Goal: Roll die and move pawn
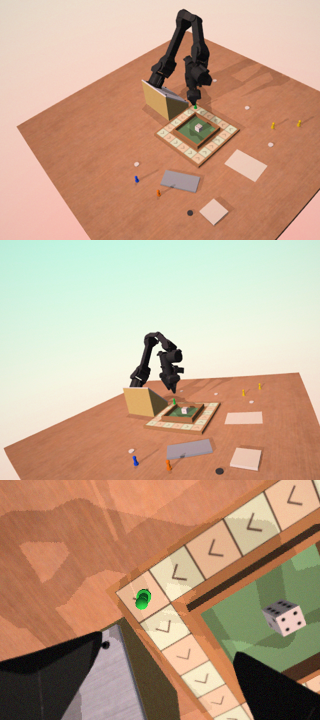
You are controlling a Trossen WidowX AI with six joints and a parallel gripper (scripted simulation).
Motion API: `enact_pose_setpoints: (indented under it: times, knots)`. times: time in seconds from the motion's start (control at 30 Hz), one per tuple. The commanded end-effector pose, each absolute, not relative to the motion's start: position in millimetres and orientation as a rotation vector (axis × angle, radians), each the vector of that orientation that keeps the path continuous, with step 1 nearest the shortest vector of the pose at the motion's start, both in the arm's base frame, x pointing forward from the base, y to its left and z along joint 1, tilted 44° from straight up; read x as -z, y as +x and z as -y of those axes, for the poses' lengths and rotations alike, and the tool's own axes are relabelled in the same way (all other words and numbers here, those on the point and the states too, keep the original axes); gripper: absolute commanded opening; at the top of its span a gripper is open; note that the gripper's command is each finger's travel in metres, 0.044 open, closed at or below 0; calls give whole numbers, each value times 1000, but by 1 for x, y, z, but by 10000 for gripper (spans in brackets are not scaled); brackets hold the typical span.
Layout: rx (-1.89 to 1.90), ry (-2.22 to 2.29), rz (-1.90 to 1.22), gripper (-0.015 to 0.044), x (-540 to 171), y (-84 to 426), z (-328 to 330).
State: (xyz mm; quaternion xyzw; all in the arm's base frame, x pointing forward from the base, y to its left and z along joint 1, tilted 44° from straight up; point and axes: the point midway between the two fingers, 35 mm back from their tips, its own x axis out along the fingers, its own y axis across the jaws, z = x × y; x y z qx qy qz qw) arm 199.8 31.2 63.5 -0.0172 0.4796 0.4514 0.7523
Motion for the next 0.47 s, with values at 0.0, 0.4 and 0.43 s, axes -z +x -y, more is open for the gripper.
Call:
enact_pose_setpoints:
  times: [0.0,0.4,0.43]
  knots:
    - [-797,227,-1214,440,-55,198,11]
    - [-572,551,-1343,440,-48,187,61]
    - [-572,551,-1343,440,-48,187,61]
